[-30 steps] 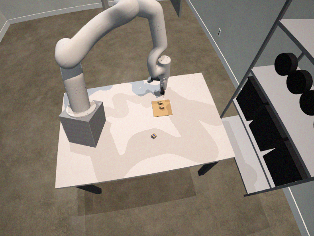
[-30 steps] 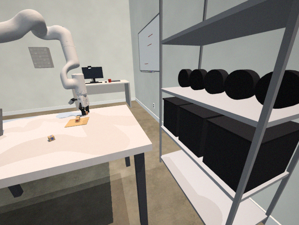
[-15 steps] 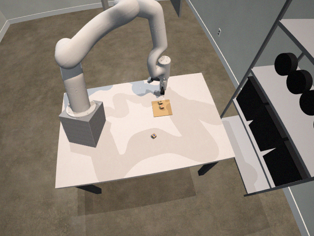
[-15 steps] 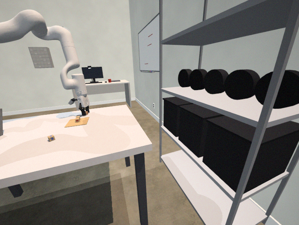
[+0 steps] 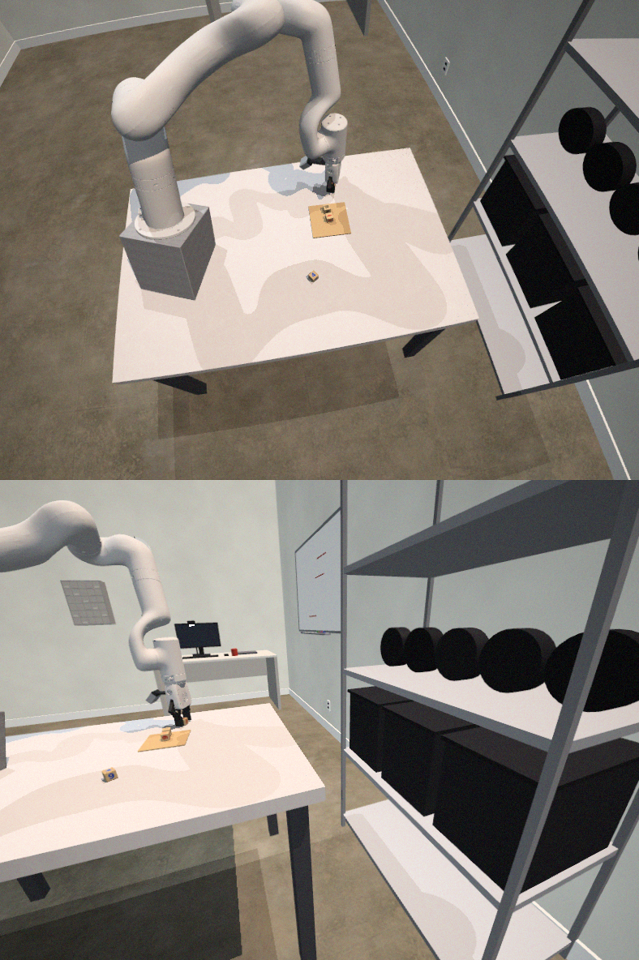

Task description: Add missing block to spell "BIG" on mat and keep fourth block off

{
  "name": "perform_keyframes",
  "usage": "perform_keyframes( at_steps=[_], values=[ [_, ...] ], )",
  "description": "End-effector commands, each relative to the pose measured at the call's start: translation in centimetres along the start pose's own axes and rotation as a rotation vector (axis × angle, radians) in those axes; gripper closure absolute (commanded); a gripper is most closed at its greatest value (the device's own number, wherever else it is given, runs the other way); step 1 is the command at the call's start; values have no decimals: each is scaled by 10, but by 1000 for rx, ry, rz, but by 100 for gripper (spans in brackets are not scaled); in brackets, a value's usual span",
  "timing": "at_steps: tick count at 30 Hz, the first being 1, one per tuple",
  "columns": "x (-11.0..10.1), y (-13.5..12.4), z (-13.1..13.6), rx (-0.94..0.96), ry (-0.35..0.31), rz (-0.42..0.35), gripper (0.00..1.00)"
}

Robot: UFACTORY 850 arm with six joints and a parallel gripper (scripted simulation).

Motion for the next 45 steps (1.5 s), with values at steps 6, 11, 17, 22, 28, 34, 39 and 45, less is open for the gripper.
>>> perform_keyframes(
  at_steps=[6,11,17,22,28,34,39,45],
  values=[
    [-1,-1,0,0,-1,-1,37],
    [-1,-1,0,0,-1,-1,58],
    [-1,-1,0,0,-1,-1,58],
    [-1,-1,0,0,-1,-1,58],
    [-1,-1,0,0,-1,-1,79],
    [-1,-1,0,0,-1,-1,79],
    [-1,-1,0,0,-1,-1,79],
    [-1,-1,0,0,-1,-1,79]
  ],
)
Point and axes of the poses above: the point where the finger pads meet when closed, its own x axis out along the fingers, its own z axis across the jaws, y = z × x, the point moved 5 cm from there along -x, back along the fingers, and after that the axes turned 1 degree about x, right-handed, at the moved point
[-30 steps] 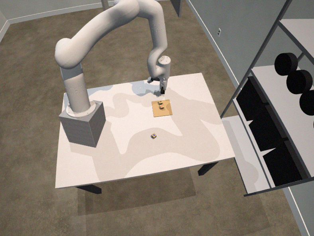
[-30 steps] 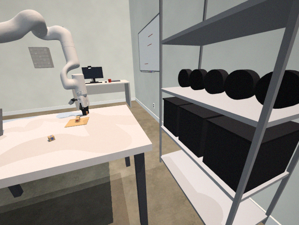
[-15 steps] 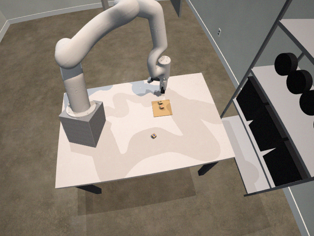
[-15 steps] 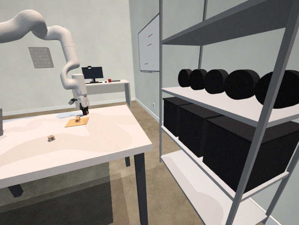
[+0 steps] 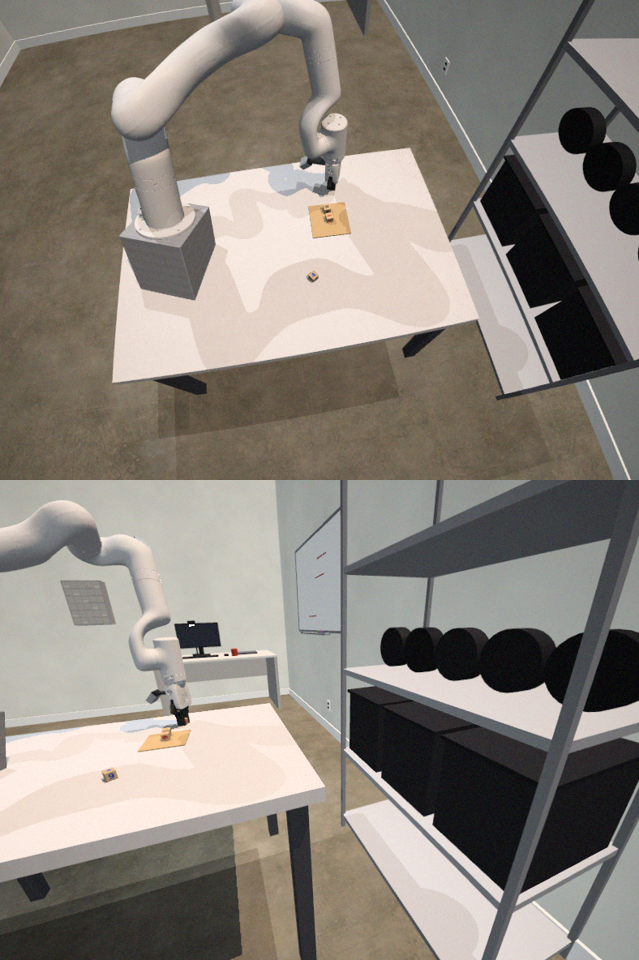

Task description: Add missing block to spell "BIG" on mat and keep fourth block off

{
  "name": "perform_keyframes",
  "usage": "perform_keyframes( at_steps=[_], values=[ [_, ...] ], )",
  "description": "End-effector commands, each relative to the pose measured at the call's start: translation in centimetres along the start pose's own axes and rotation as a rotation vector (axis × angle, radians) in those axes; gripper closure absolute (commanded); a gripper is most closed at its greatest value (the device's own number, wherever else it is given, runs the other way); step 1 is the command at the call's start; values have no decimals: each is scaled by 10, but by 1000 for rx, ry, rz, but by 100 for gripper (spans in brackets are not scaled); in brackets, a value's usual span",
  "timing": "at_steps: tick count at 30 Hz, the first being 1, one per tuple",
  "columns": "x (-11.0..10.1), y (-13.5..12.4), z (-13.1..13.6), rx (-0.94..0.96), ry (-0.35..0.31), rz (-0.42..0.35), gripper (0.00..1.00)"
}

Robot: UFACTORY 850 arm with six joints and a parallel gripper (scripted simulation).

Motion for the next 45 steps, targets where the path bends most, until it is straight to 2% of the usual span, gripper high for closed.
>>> perform_keyframes(
  at_steps=[1,19,22,26,28,33,36,45],
  values=[
    [-1,-1,0,0,-1,-1,79],
    [-5,-1,0,0,-1,-1,79],
    [-17,-1,0,0,-1,-1,79],
    [-45,-1,0,0,-1,-1,79],
    [-45,-1,0,0,-1,-1,79],
    [-80,-1,0,0,-1,-1,79],
    [-94,-1,0,0,-1,-1,79],
    [-101,-1,0,0,-1,-1,79]
  ],
)
Point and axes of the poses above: the point where the finger pads meet when closed, its own x axis out along the fingers, its own z axis across the jaws, y = z × x, the point moved 5 cm from there along -x, back along the fingers, and after that the axes turned 1 degree about x, right-handed, at the moved point
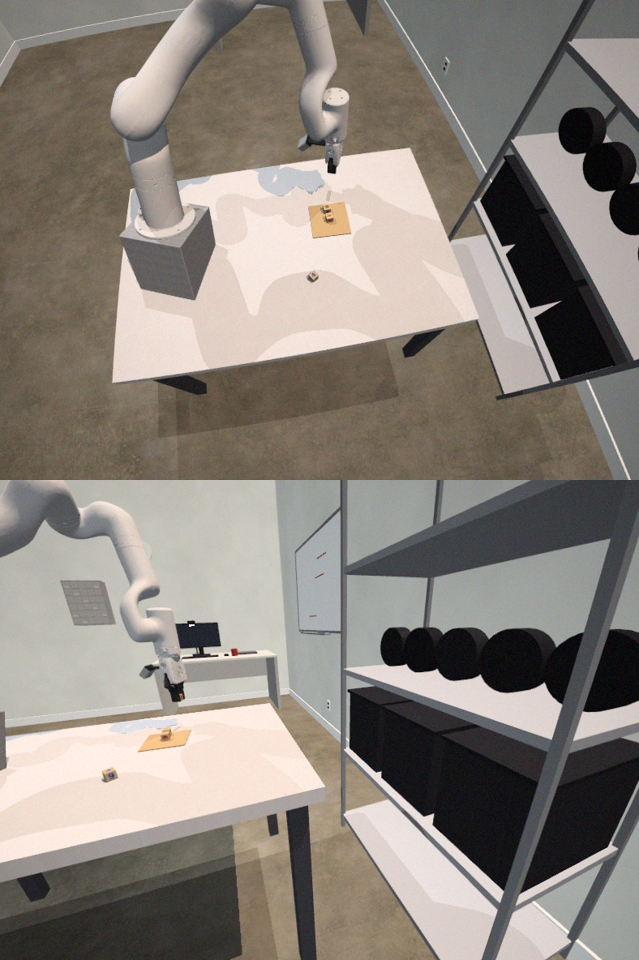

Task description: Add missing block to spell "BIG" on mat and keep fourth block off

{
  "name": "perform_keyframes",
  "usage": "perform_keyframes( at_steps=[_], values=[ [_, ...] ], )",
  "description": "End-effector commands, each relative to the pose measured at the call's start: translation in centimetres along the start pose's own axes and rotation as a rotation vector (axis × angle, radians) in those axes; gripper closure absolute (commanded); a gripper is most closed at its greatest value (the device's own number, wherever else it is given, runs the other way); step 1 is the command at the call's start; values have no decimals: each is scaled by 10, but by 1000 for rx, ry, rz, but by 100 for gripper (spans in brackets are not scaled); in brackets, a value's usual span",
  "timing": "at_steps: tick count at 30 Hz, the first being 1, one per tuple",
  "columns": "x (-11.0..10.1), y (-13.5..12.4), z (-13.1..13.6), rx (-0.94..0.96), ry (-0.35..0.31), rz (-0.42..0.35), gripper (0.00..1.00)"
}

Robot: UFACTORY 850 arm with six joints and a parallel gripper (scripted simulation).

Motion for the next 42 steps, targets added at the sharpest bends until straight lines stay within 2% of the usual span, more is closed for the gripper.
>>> perform_keyframes(
  at_steps=[1,9,17,42],
  values=[
    [-1,-1,1,0,0,-1,79],
    [-1,-1,-1,-12,0,-1,79],
    [-1,-5,-10,-110,1,0,79],
    [-3,-24,-79,-807,5,3,79]
  ],
)
Point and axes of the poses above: the point where the finger pads meet when closed, its own x axis out along the fingers, its own z axis across the jaws, y = z × x, the point moved 5 cm from there along -x, back along the fingers, and after that the axes turned 1 degree about x, right-handed, at the moved point
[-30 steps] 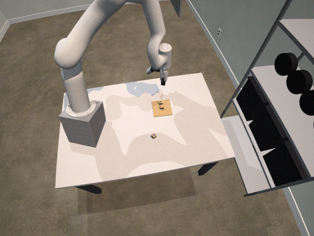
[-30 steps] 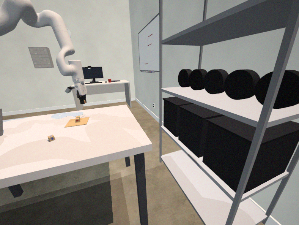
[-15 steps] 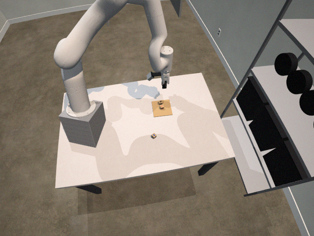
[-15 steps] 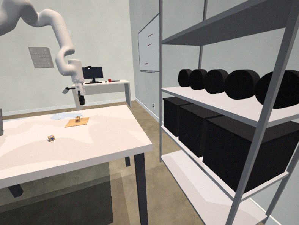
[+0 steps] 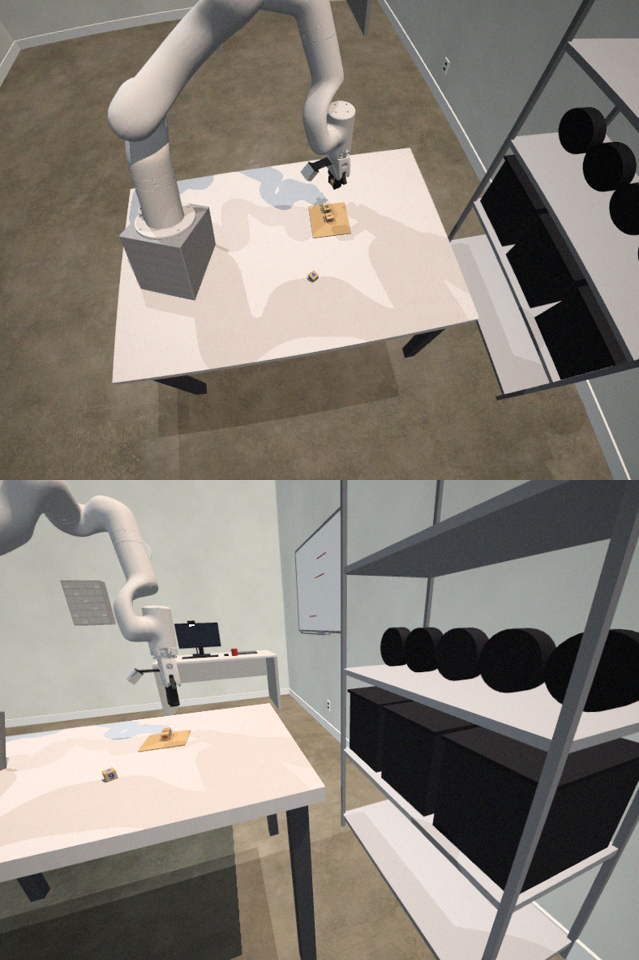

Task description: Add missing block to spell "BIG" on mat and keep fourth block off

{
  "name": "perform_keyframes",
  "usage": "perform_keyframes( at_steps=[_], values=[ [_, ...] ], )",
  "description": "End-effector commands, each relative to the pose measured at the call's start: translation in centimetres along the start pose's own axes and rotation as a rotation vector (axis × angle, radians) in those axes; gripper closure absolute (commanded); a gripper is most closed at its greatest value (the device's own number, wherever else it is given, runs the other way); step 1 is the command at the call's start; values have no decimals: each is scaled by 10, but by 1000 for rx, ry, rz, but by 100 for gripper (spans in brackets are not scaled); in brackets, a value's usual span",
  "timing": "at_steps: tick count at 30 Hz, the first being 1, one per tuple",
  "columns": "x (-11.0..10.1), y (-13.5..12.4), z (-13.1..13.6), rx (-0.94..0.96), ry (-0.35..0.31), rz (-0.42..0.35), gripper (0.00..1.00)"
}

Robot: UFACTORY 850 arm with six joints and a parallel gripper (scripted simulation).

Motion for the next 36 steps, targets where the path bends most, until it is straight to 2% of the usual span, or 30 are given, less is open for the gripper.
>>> perform_keyframes(
  at_steps=[1,7,9,11,24,26,36],
  values=[
    [-1,7,-12,-135,-10,-34,79],
    [0,15,-27,-299,-8,-35,79],
    [0,15,-27,-299,-8,-35,79],
    [0,20,-35,-396,-6,-35,79],
    [-1,37,-63,-730,-1,-37,79],
    [-1,37,-63,-730,-1,-37,79],
    [-1,54,-86,-1025,5,-40,79]
  ],
)
Point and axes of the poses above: the point where the finger pads meet when closed, its own x axis out along the fingers, its own z axis across the jaws, y = z × x, the point moved 5 cm from there along -x, back along the fingers, and after that the axes turned 1 degree about x, right-handed, at the moved point
